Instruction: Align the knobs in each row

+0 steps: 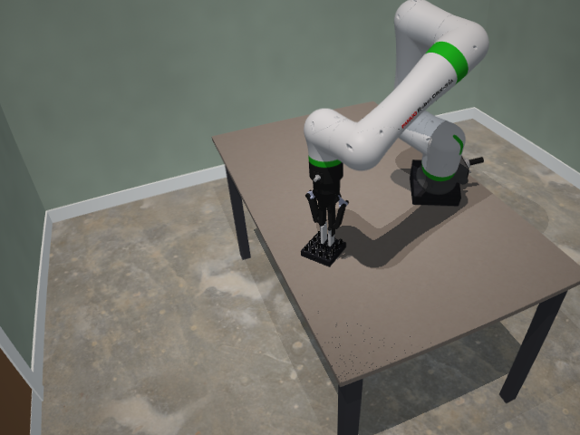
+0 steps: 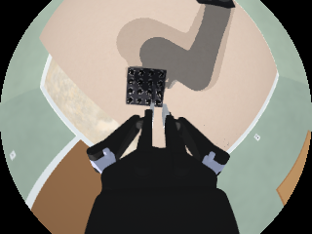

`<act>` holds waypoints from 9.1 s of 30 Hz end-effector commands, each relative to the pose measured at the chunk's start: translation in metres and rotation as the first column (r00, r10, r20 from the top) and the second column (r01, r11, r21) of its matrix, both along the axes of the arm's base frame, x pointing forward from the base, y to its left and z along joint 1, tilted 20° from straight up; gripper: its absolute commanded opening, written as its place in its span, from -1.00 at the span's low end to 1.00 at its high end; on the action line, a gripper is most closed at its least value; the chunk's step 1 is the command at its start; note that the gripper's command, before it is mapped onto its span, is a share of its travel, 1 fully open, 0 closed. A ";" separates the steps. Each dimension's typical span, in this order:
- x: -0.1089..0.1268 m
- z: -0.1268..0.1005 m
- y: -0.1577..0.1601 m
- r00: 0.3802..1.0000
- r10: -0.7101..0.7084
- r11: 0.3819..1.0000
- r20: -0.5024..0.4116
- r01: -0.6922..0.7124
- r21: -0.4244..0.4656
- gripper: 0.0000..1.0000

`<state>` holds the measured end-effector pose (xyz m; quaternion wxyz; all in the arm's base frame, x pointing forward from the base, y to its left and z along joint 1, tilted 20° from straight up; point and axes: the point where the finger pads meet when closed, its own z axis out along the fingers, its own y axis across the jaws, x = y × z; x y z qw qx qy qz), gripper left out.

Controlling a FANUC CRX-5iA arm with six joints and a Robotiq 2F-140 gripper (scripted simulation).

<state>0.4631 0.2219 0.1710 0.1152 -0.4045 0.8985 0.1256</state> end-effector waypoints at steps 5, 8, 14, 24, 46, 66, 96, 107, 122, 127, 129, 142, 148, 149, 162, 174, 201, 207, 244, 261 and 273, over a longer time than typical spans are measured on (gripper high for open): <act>0.000 -0.002 0.001 1.000 0.000 1.000 0.000 0.000 0.000 -0.77; 0.001 -0.003 0.001 1.000 0.000 1.000 0.000 0.000 0.000 -0.77; 0.001 -0.006 0.002 1.000 0.000 1.000 0.000 0.000 0.000 -0.77; 0.002 -0.018 0.006 1.000 0.000 1.000 0.000 0.000 0.000 -0.77; 0.004 -0.038 0.014 1.000 0.000 1.000 0.000 0.000 0.000 -0.77; 0.005 -0.041 0.015 1.000 0.000 1.000 0.000 0.000 0.000 -0.77; 0.005 -0.041 0.015 1.000 0.000 1.000 0.000 0.000 0.000 -0.77; 0.005 -0.044 0.016 1.000 0.000 1.000 0.000 0.000 0.000 -0.77; 0.006 -0.053 0.019 1.000 0.000 1.000 0.000 0.000 0.000 -0.77; 0.006 -0.054 0.019 1.000 0.000 1.000 0.000 0.000 0.000 -0.77; 0.006 -0.054 0.019 1.000 0.000 1.000 0.000 0.000 0.000 -0.77; 0.006 -0.054 0.019 1.000 0.000 1.000 0.000 0.000 0.000 -0.77; 0.006 -0.054 0.019 1.000 0.000 1.000 0.000 0.000 0.000 -0.77; 0.006 -0.054 0.019 1.000 0.000 1.000 0.000 0.000 0.000 -0.77; 0.006 -0.054 0.019 1.000 0.000 1.000 0.000 0.000 0.000 -0.77; 0.006 -0.054 0.019 1.000 0.000 1.000 0.000 0.000 0.000 -0.90; 0.006 -0.054 0.019 1.000 -0.002 1.000 0.000 0.002 0.000 -0.90; 0.006 -0.054 0.019 1.000 -0.016 1.000 -0.005 0.016 0.002 -0.90; 0.006 -0.054 0.019 0.878 -0.449 0.889 -0.165 0.457 0.014 -0.90; 0.006 -0.054 0.019 0.628 -0.723 0.662 -0.286 0.749 -0.030 -0.90; 0.006 -0.054 0.019 0.409 -0.842 0.463 -0.351 0.883 -0.083 -0.90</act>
